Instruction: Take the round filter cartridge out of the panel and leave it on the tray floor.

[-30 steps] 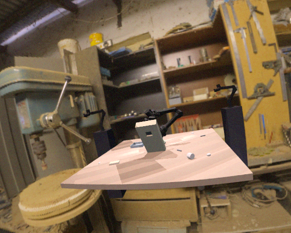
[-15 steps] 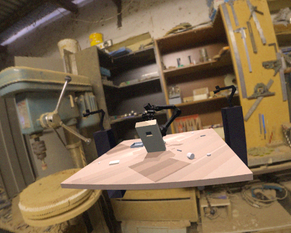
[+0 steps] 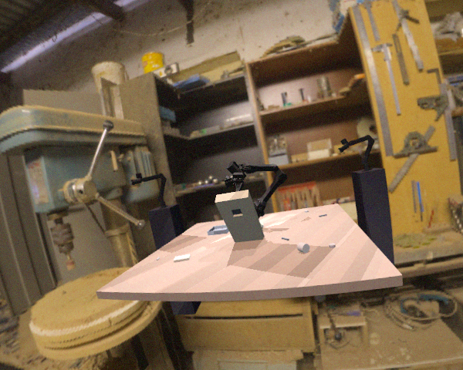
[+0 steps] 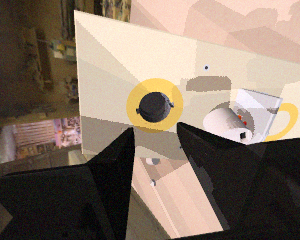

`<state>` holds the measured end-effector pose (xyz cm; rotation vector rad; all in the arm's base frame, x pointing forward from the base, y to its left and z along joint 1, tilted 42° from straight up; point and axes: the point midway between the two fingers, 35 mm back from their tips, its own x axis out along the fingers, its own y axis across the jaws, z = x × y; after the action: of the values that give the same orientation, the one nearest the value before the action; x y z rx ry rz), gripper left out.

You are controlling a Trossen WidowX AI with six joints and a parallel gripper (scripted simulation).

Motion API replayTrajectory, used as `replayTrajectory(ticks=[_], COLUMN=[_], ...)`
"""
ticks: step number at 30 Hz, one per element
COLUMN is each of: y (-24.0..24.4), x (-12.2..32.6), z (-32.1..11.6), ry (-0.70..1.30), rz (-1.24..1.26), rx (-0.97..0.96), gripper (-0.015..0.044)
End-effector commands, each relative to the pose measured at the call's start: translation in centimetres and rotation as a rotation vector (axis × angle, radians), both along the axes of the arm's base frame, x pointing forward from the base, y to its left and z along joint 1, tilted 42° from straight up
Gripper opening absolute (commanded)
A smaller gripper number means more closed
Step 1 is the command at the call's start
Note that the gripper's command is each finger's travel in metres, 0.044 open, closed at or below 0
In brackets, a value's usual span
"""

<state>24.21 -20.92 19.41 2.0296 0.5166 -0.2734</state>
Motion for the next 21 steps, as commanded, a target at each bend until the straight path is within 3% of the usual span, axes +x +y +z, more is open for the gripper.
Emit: replayTrajectory(ticks=[1, 6, 10, 21], y=[-1.8, -4.1, -2.8, 4.0], x=[-0.2, -1.0, -1.1, -2.9], z=[2.0, 4.8, 3.3, -2.6], ry=[-0.008, -0.011, -0.012, -0.154], rz=[-0.001, -0.001, 0.118, 0.772], rx=[-0.012, -0.013, -0.185, -0.859], gripper=[0.0264, 0.0396, 0.0305, 0.0305])
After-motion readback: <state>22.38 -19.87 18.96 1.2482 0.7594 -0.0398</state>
